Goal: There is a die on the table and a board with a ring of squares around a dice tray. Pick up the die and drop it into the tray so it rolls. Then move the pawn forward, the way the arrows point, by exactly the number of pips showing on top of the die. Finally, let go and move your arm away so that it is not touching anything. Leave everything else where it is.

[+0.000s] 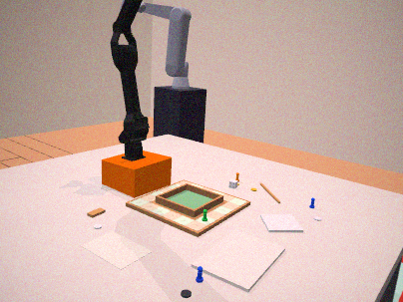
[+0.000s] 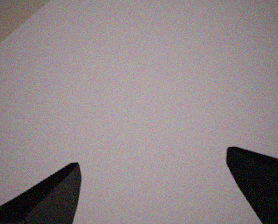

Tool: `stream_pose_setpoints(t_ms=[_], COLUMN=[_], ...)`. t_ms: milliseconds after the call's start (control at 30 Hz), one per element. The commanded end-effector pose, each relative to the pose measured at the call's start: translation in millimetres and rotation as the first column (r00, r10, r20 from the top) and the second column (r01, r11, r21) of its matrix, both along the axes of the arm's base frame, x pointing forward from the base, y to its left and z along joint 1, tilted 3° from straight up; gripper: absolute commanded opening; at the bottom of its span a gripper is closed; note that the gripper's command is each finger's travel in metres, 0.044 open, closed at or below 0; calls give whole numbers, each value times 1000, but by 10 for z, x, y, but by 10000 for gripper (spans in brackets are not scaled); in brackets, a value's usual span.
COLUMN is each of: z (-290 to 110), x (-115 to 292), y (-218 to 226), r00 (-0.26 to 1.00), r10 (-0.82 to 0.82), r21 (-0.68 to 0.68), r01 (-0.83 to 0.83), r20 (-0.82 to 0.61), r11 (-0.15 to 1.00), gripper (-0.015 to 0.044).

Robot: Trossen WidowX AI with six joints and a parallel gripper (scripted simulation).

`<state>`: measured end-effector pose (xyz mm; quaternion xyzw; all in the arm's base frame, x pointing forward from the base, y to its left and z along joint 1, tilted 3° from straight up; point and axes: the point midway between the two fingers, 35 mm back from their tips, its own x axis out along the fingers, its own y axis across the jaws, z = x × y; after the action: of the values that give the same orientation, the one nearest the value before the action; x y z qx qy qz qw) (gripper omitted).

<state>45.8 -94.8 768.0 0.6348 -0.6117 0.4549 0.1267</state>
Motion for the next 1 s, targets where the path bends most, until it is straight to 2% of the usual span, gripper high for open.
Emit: stream_pose_setpoints(t_ms=[0, 133, 367, 633, 967], z=[0, 3, -23, -218, -749], x=[3, 86, 796, 1747, 2841], y=[1, 30, 166, 443, 1070], r00=[1000, 995, 927, 751, 483], r10=[-3, -56, -125, -216, -342], r21=[0, -8, -78, -221, -426], r01=[3, 55, 104, 96, -72], r20=[-4, -87, -354, -624, -806], r11=[1000, 998, 992, 971, 902], gripper=[374, 275, 275, 275, 275])
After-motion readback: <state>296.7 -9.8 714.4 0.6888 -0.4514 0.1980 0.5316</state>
